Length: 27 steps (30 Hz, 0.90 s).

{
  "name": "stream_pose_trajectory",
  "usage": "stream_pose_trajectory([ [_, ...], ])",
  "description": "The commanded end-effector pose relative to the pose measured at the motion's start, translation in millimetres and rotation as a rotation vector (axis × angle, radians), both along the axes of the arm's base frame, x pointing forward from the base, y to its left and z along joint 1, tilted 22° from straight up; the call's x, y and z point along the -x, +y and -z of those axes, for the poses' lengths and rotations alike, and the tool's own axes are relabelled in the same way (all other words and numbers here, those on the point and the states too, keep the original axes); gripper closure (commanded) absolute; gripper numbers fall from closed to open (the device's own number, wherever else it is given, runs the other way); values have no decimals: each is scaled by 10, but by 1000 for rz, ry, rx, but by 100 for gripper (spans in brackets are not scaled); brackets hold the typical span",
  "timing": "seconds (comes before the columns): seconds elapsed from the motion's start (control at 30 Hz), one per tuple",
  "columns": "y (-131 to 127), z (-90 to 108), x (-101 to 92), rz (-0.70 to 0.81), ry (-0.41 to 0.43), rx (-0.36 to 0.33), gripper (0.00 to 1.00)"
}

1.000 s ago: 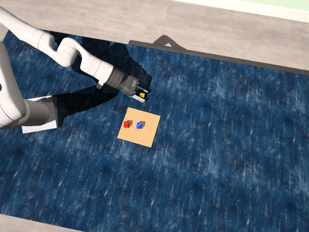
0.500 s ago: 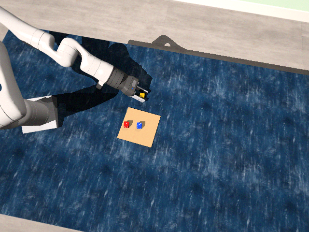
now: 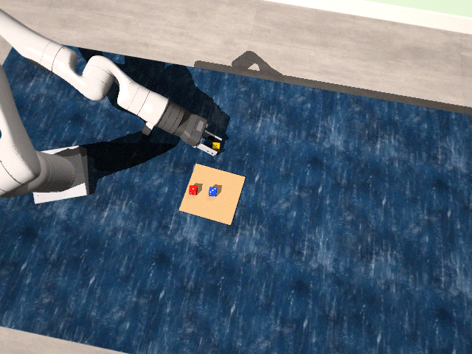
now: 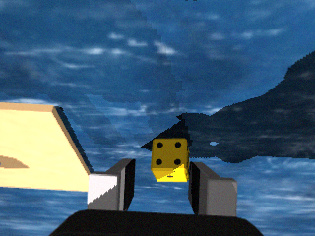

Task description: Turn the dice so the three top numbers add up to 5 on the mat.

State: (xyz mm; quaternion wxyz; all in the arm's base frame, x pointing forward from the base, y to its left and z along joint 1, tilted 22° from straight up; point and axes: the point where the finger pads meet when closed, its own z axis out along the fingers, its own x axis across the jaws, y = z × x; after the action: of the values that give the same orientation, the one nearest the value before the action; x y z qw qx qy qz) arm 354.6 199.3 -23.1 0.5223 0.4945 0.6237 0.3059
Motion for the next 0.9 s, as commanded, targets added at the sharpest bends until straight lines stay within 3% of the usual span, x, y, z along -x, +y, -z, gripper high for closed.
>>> stream_pose_trajectory([
  [0.0, 64, 3, 118, -3, 14, -14, 30],
  [0.47, 93, -61, 334, -3, 14, -14, 30],
  [0.87, 99, -73, 363, -3, 14, -14, 30],
])
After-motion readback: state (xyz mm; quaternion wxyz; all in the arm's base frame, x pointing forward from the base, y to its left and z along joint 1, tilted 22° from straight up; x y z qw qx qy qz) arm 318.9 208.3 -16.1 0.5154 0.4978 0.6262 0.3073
